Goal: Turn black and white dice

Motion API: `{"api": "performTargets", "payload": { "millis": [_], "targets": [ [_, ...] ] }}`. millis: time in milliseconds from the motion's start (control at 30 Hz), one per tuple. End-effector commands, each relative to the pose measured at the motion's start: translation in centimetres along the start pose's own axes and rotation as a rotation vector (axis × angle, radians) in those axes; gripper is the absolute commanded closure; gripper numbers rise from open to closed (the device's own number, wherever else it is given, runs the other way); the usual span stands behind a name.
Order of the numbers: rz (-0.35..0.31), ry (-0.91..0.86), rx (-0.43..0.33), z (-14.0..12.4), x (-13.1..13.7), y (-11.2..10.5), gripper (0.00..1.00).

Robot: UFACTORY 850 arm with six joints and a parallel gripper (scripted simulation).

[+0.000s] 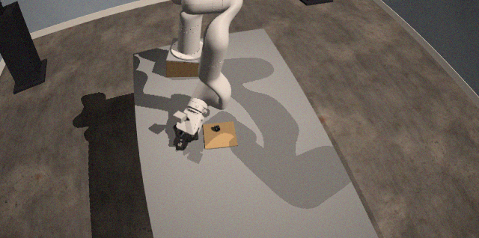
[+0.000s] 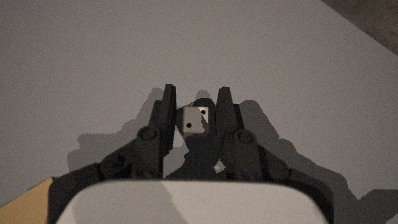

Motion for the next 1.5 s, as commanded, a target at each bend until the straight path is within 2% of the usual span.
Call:
{"api": "performTargets", "payload": {
  "millis": [0, 267, 533, 800, 1167, 1467],
  "targets": [
    [0.001, 0.001, 0.001, 0.1, 0.0, 0.0, 0.64],
    [0.001, 0.001, 0.001, 0.1, 0.0, -0.5, 0.64],
    [0.001, 0.001, 0.001, 0.1, 0.0, -3.2, 0.64],
    [0.001, 0.001, 0.001, 0.1, 0.0, -4.8, 0.64],
    [0.001, 0.001, 0.001, 0.4, -0.1, -5.2, 0.64],
    [0.001, 0.001, 0.001, 3.5, -0.5, -6.8, 0.64]
  ]
}}
Point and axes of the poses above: the point where the finger pads meet when closed, its own y axis out along the fingers, its own x axis across the jaws, z = x × y, the point moved 5 cm from there along -y, back along the fingers, and after that the axes turned 8 degrees about y, right-handed, at the moved point
